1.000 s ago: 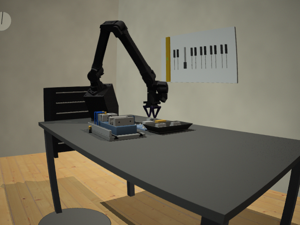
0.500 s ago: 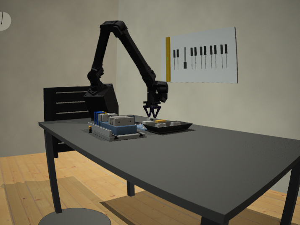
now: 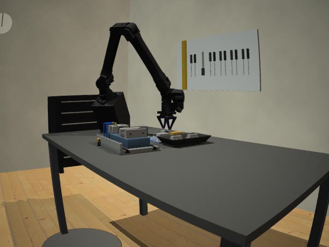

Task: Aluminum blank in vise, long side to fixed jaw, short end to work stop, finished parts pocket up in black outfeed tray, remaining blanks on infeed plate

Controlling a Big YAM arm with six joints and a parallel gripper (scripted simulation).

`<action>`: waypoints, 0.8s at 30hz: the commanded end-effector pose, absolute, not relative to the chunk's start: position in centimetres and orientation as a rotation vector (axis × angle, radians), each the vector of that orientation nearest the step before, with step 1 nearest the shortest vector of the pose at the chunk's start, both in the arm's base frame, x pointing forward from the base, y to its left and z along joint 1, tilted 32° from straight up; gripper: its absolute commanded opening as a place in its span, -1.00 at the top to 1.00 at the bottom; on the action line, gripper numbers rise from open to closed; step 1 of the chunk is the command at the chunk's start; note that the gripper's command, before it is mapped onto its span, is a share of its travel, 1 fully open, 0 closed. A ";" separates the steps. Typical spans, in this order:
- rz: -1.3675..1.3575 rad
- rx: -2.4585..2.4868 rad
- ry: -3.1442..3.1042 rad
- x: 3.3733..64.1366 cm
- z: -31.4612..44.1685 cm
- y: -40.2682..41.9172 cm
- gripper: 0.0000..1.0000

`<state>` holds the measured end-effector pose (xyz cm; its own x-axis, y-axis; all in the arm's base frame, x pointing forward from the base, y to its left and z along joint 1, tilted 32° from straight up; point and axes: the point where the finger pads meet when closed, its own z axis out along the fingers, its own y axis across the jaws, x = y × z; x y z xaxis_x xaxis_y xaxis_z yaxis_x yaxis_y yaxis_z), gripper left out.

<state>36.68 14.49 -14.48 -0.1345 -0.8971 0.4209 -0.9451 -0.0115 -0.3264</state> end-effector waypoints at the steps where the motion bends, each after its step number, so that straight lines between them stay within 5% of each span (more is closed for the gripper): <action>1: 0.833 1.989 -2.136 36.1 -15.4 13.7 -0.28; 24: 0.835 1.992 -2.137 36.1 -15.5 13.9 -0.28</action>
<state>36.68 14.49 -14.48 -0.1345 -0.8970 0.4210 -0.9452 -0.0115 -0.3264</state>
